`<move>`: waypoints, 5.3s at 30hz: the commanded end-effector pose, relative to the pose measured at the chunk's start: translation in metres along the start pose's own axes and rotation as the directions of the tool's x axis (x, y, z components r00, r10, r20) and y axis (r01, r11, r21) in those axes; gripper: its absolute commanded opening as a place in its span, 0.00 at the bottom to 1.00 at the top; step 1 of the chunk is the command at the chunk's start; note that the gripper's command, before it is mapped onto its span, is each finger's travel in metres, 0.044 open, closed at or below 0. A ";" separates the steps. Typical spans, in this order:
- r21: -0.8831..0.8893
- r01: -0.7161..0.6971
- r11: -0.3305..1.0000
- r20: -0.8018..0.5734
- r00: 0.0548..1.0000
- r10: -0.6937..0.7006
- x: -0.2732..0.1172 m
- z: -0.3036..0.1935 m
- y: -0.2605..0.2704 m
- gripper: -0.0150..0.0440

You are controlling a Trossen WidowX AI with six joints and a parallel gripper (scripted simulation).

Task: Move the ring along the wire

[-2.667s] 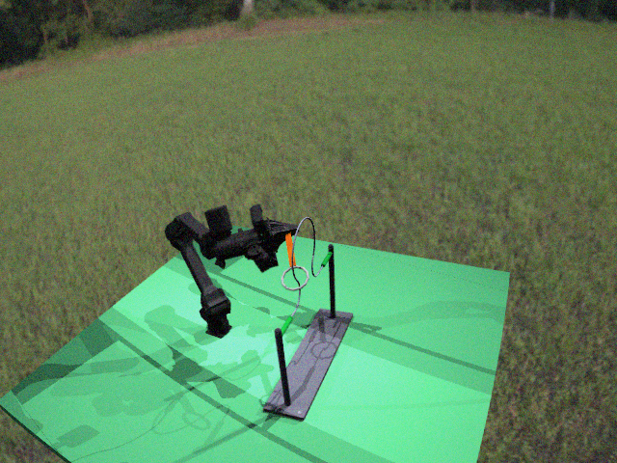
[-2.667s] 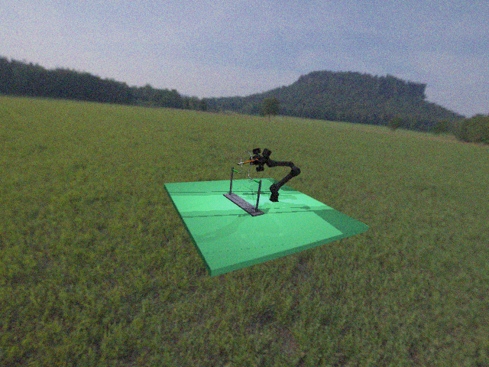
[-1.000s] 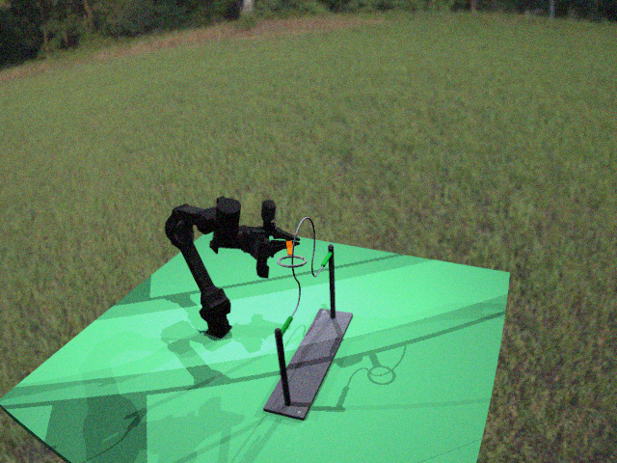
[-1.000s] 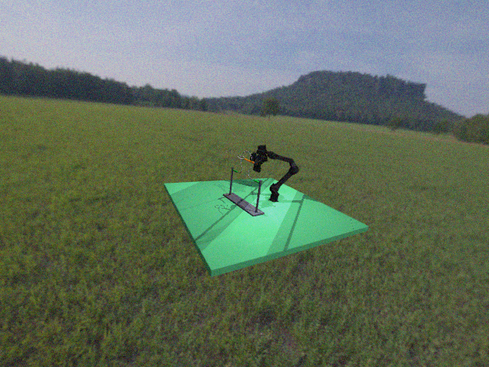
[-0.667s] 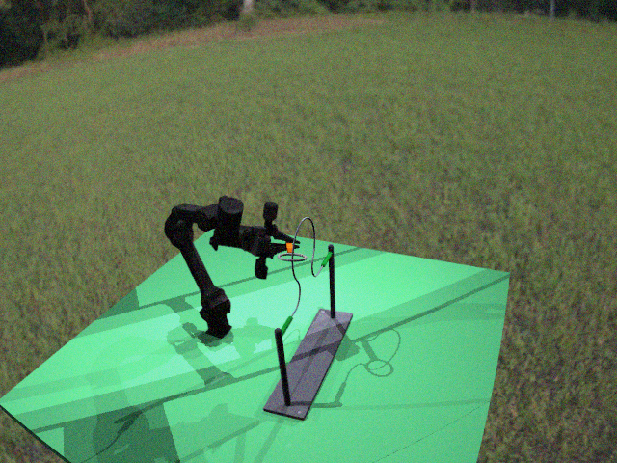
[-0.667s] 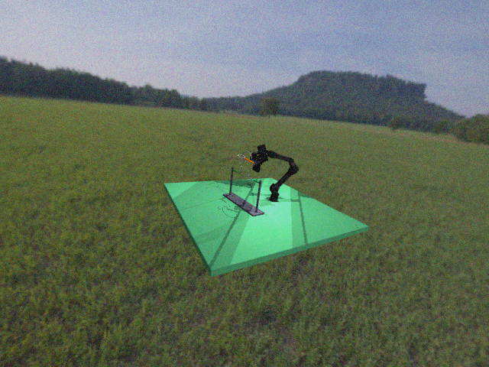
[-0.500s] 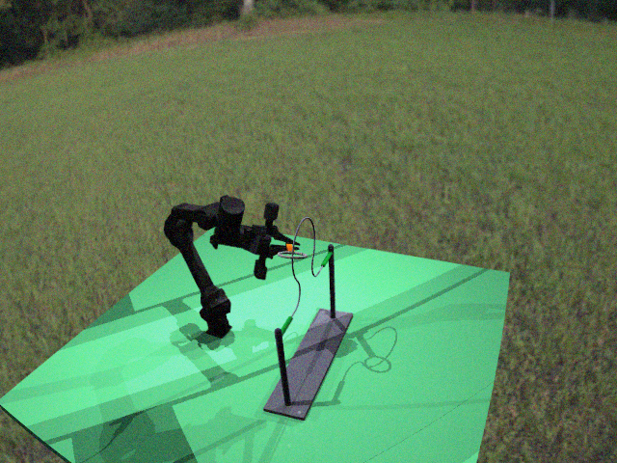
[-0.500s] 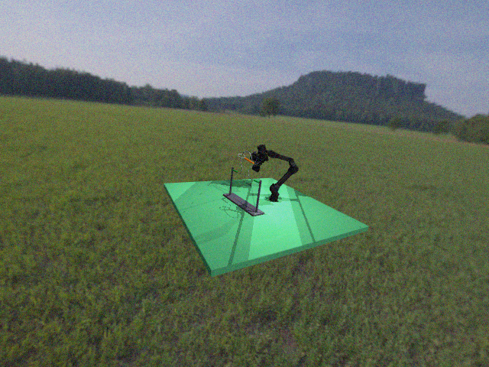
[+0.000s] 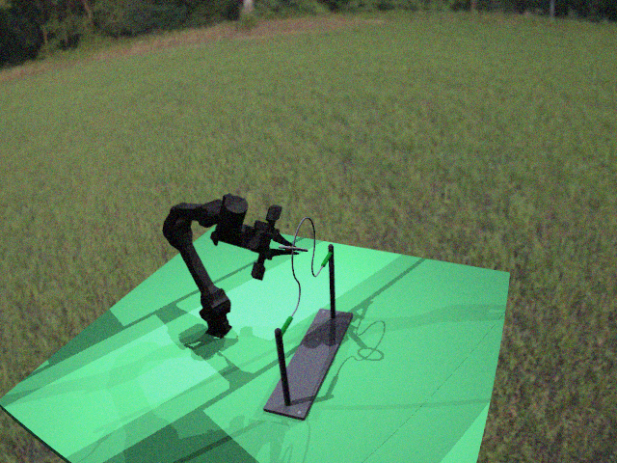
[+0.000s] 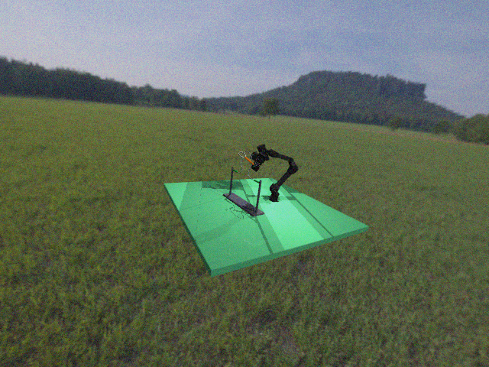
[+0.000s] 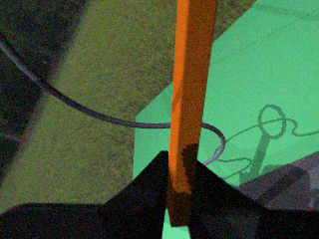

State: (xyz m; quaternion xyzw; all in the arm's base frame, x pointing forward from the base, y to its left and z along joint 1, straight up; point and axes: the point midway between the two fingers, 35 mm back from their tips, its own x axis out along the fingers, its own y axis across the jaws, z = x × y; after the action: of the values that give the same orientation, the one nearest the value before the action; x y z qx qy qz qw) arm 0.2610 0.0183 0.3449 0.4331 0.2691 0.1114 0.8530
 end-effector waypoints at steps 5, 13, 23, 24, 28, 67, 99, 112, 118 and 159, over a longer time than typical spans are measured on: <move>-0.091 0.050 0.995 0.015 0.999 -0.049 0.000 0.000 -0.003 0.00; -0.189 0.109 0.976 0.037 0.994 -0.103 0.001 0.001 -0.009 0.00; -0.295 0.174 0.940 0.069 0.985 -0.161 0.001 0.002 -0.015 0.00; -0.305 0.181 0.935 0.072 0.983 -0.167 0.001 0.002 -0.015 0.00; -0.345 0.207 0.915 0.087 0.978 -0.188 0.001 0.003 -0.018 0.00; -0.668 0.432 0.606 0.271 0.899 -0.343 -0.004 0.016 -0.038 0.00; -0.797 0.557 0.234 0.452 0.806 -0.382 -0.012 0.031 -0.047 0.00; -0.808 0.586 0.066 0.524 0.765 -0.373 -0.015 0.038 -0.049 0.00; -0.804 0.594 -0.011 0.557 0.746 -0.365 -0.017 0.041 -0.050 0.00; -0.641 0.569 -0.515 0.744 0.626 -0.234 -0.030 0.062 -0.044 0.00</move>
State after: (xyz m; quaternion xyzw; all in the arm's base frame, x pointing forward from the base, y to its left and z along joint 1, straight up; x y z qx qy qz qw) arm 0.2697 -0.0611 0.3508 -0.5293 0.1325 -0.1402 0.8262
